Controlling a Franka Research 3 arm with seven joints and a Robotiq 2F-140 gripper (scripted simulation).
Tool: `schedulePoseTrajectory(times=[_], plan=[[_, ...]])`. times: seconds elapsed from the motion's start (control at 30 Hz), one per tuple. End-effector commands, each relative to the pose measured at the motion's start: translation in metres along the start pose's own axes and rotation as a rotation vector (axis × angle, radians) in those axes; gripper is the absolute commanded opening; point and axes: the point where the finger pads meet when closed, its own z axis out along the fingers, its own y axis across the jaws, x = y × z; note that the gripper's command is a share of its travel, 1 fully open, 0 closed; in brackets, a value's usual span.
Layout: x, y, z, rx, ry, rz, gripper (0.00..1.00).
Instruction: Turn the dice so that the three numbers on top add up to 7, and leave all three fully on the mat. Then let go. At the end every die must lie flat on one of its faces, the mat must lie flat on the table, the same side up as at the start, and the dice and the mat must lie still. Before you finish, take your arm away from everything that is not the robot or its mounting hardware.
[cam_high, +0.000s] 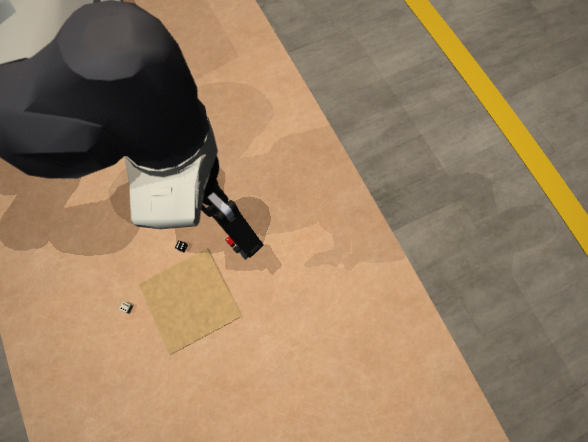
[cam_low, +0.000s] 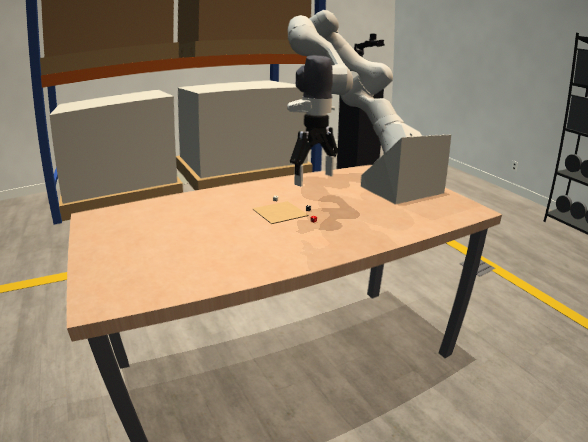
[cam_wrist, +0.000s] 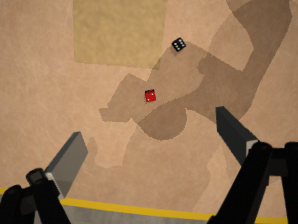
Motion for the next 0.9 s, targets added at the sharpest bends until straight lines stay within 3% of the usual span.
schedulePoseTrajectory(times=[0.0, 0.37, 0.57, 0.63, 0.67, 0.87], plan=[[-0.002, 0.002, 0.001, -0.002, -0.002, 0.012, 1.00], [-0.002, 0.002, 0.001, -0.002, -0.002, 0.012, 1.00], [-0.002, 0.004, 0.037, -0.003, -0.003, 0.010, 1.00], [-0.002, 0.004, 0.040, -0.004, -0.003, 0.010, 1.00], [-0.002, 0.004, 0.040, -0.004, -0.003, 0.010, 0.19], [-0.002, 0.004, 0.040, -0.004, -0.003, 0.010, 0.19]])
